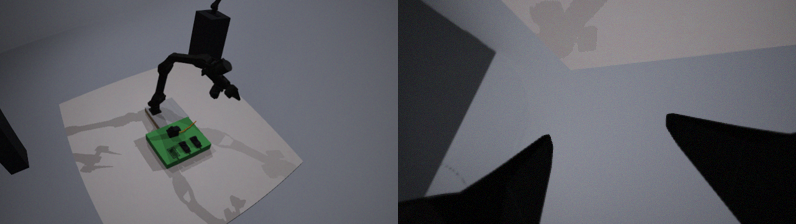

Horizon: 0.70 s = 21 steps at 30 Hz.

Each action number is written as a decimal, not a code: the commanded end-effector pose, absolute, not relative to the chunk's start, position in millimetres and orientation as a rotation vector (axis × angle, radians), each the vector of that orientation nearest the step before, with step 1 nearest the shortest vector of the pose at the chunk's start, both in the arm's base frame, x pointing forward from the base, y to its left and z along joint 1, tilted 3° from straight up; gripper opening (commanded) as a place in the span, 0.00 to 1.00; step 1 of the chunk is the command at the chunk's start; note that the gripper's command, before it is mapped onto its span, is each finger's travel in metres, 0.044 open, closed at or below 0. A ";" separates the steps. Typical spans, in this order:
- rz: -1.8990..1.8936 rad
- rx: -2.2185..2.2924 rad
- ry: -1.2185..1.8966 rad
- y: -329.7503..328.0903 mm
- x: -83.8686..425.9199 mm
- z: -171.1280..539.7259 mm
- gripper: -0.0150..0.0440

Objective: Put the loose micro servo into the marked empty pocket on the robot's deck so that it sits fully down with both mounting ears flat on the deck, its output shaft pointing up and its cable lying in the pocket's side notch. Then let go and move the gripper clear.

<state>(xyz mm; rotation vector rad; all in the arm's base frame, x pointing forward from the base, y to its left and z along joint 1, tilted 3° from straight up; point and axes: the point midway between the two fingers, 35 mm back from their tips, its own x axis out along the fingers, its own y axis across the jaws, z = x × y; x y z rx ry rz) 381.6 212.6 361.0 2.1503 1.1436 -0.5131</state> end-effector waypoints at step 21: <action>-0.319 1.539 1.116 173.0 375.5 313.3 1.00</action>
